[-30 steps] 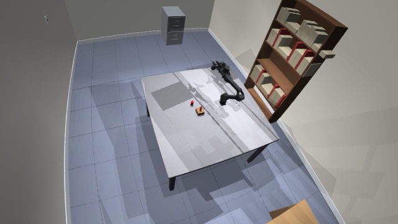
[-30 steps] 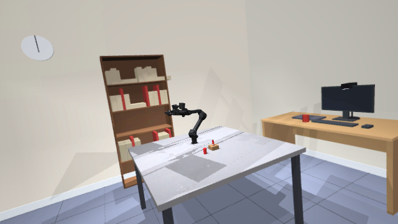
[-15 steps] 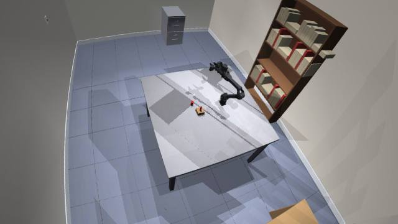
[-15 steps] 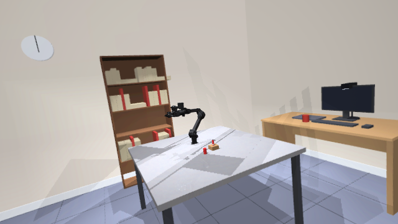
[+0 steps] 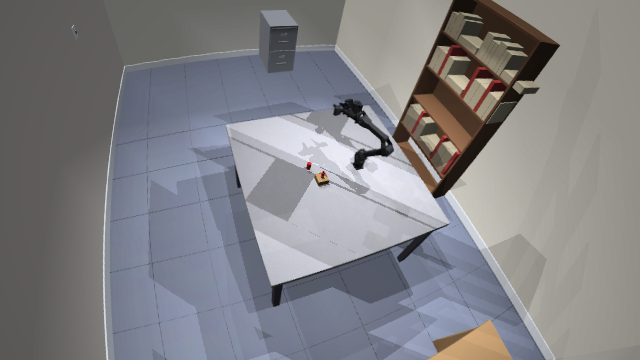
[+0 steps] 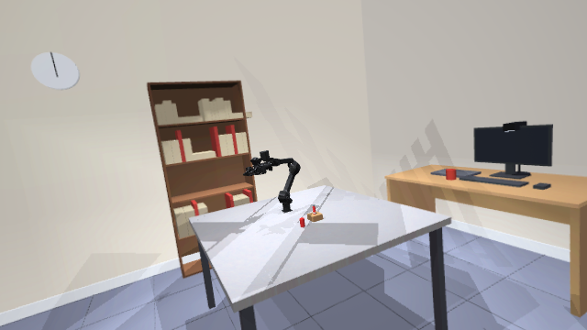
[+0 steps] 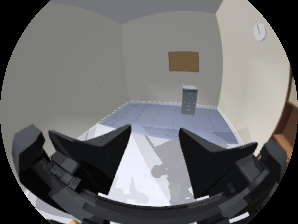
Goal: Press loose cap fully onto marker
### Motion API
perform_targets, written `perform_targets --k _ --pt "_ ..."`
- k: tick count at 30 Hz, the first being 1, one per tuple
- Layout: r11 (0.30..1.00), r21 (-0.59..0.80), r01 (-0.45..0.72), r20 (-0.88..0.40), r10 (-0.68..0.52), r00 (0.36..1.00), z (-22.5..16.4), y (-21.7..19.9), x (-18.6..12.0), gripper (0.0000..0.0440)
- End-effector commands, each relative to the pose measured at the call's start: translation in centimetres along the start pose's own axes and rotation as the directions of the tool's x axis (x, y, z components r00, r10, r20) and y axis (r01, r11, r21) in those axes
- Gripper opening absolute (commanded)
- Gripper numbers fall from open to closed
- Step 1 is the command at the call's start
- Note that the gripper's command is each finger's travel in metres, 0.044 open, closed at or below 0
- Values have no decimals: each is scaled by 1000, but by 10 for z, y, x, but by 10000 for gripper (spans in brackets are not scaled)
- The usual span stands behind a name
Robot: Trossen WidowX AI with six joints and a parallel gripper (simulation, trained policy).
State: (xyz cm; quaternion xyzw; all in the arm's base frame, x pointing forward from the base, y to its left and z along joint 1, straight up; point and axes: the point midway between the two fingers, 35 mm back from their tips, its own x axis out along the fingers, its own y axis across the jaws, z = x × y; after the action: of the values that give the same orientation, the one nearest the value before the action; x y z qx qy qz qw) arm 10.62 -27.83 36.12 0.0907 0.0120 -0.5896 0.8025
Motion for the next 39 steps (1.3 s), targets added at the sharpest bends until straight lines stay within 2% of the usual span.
perform_targets --k 1,19,39 --pt "1000 7 -7 -46 7 999 -5 5 4 292" --pt "999 29 -36 -237 41 971 -33 29 19 320" --pt "998 52 -43 -433 62 899 -67 60 34 321"
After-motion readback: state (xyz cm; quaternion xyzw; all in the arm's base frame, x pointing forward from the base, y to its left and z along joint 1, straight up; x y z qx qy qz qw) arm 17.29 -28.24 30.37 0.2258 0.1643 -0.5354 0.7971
